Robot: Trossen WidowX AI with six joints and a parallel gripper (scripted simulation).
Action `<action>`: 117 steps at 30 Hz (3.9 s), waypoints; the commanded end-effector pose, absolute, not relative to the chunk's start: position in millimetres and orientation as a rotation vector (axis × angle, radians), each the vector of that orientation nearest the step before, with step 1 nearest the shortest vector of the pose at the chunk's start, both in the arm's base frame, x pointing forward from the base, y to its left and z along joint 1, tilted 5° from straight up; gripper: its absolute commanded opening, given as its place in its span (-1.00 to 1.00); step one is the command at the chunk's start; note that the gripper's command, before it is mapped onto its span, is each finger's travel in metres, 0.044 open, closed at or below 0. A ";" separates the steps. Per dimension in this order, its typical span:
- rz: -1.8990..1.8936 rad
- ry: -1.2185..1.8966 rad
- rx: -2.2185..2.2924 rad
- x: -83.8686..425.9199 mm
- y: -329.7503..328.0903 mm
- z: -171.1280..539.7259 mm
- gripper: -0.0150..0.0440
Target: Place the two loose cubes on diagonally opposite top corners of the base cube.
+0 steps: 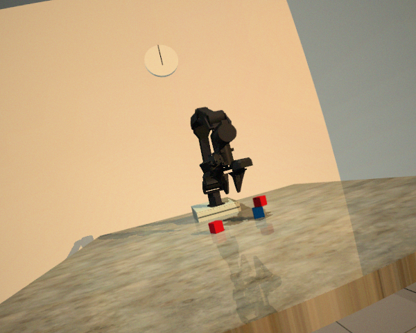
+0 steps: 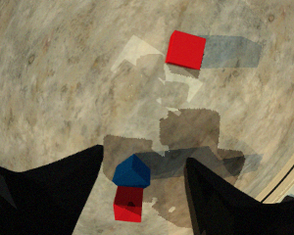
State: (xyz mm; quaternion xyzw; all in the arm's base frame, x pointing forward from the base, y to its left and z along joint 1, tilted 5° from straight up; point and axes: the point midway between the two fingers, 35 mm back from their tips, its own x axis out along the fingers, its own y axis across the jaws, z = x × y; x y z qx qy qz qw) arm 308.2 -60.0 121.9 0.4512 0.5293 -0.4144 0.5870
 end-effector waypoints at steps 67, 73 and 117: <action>-1.006 1.204 1.096 308.6 -145.9 49.1 -0.14; -1.006 1.204 1.096 308.4 -146.5 67.7 -0.14; -0.975 1.224 1.066 306.0 -90.7 137.6 -0.14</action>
